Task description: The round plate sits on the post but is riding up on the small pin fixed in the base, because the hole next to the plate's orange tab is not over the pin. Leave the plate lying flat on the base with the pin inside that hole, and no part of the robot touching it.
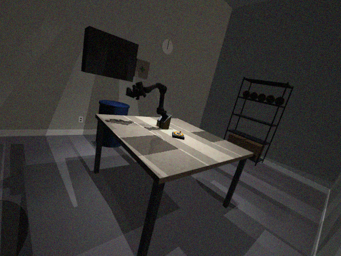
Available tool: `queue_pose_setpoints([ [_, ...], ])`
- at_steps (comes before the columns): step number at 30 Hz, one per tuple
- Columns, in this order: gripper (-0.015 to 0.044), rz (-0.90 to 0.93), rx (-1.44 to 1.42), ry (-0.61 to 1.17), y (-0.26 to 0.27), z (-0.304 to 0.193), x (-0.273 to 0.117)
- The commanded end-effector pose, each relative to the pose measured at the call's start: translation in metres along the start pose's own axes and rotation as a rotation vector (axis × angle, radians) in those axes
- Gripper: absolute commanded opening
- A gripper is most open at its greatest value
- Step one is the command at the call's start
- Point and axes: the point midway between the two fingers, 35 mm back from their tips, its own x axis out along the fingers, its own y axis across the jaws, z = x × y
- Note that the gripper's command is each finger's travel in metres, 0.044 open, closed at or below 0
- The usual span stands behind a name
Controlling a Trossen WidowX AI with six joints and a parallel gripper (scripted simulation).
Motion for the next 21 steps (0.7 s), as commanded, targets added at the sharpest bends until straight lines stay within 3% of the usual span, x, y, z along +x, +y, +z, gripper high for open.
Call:
queue_pose_setpoints([
  [1, 0.0, 0.075, -0.177, 0.199, 0.018, -0.075, -0.011],
  [4, 0.0, 0.125, -0.185, 0.297, 0.022, -0.109, -0.023],
  [9, 0.0, 0.258, -0.453, 0.549, 0.027, -0.202, -0.08],
  [11, 0.0, 0.282, -0.497, 0.585, 0.026, -0.215, -0.091],
  [16, 0.0, 0.453, -0.791, 0.796, 0.005, -0.286, -0.175],
  [21, 0.0, 0.635, -1.034, 0.913, -0.021, -0.318, -0.247],
])
